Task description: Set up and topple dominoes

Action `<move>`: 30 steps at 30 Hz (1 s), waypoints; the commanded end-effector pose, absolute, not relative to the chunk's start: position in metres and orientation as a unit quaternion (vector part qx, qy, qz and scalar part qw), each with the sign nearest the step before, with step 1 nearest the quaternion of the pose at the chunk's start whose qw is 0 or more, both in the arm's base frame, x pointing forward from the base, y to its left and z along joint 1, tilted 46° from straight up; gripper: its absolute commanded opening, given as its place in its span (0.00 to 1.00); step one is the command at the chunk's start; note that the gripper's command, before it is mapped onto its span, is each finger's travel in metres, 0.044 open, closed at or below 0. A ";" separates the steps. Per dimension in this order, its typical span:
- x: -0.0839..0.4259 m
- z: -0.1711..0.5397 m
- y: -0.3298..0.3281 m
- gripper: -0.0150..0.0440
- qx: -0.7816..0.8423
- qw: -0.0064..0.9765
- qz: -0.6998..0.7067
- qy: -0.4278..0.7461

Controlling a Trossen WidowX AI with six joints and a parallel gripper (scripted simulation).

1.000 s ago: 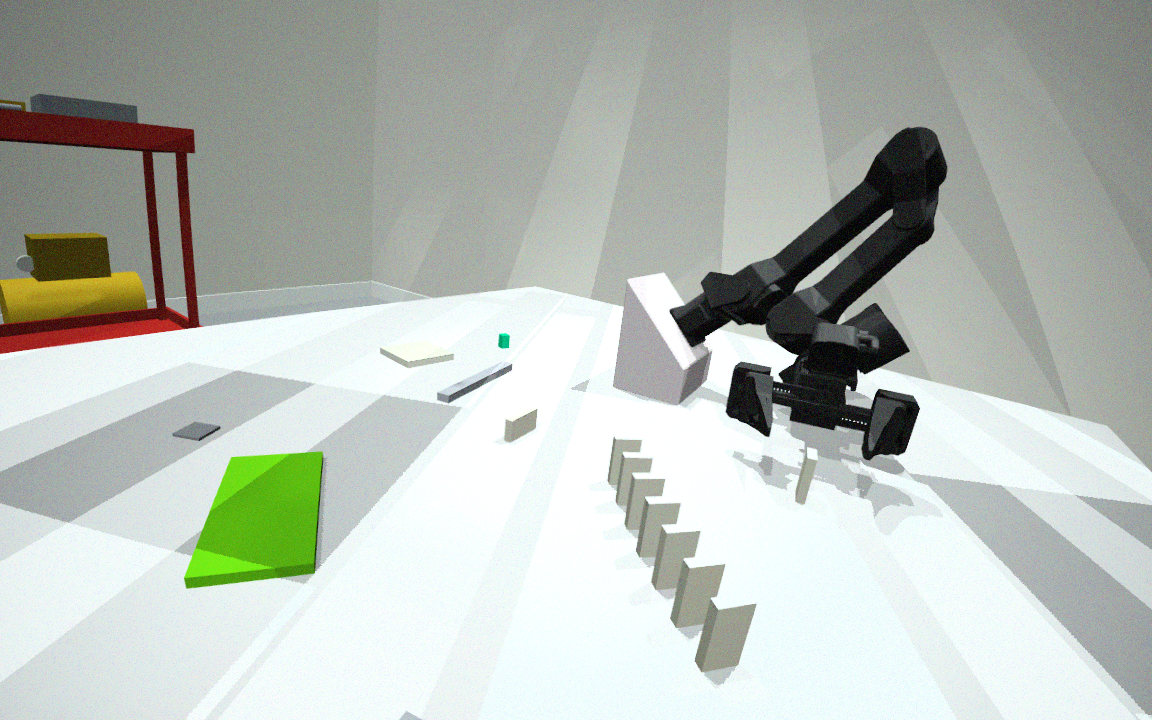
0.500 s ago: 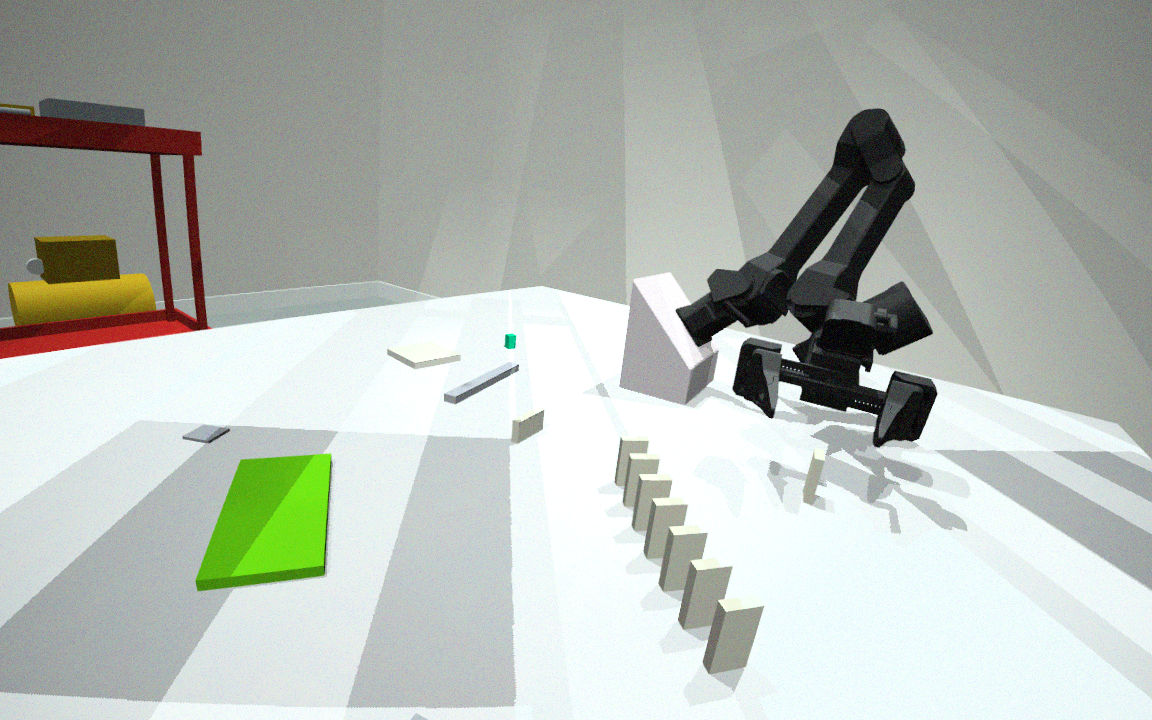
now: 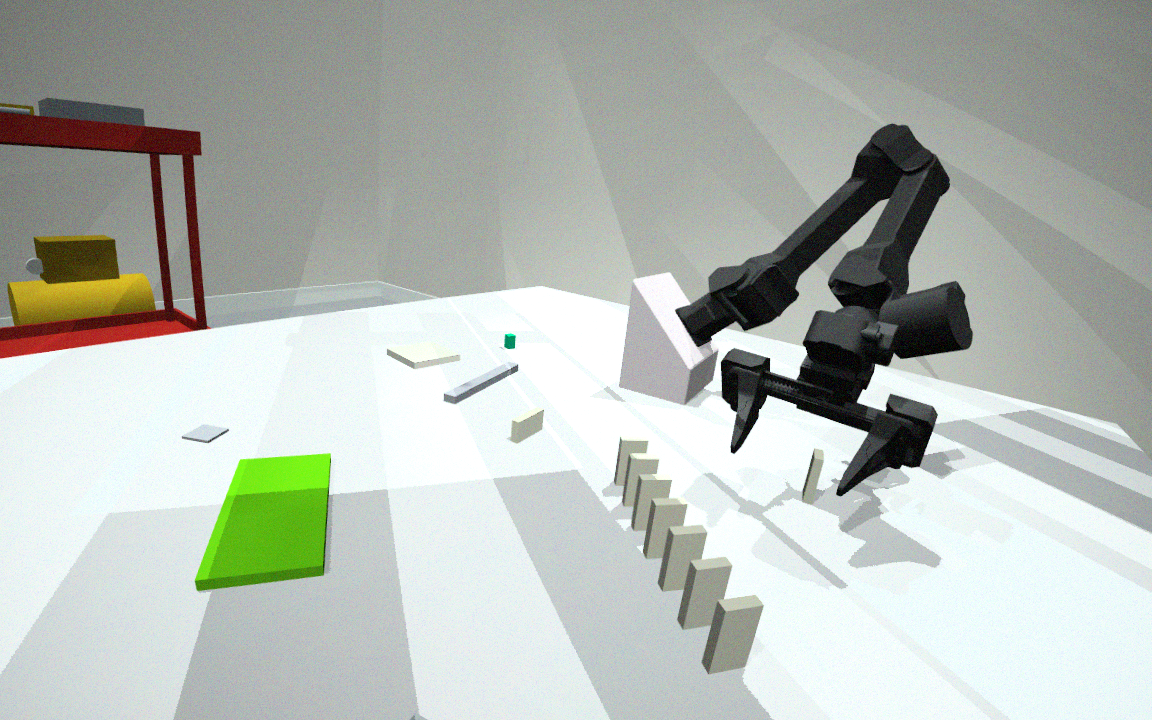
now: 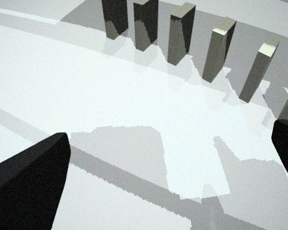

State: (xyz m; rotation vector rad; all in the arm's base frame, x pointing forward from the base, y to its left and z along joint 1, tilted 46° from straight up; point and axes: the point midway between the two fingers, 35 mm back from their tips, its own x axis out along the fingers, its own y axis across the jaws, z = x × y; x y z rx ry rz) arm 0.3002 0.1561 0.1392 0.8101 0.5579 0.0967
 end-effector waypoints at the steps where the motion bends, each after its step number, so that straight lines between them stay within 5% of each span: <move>1: 0.303 0.136 0.137 1.00 0.509 0.683 -0.051 0.522; 20: 0.248 0.192 0.123 1.00 0.629 0.316 -0.210 0.678; 30: 0.247 0.193 0.123 1.00 0.630 0.311 -0.212 0.679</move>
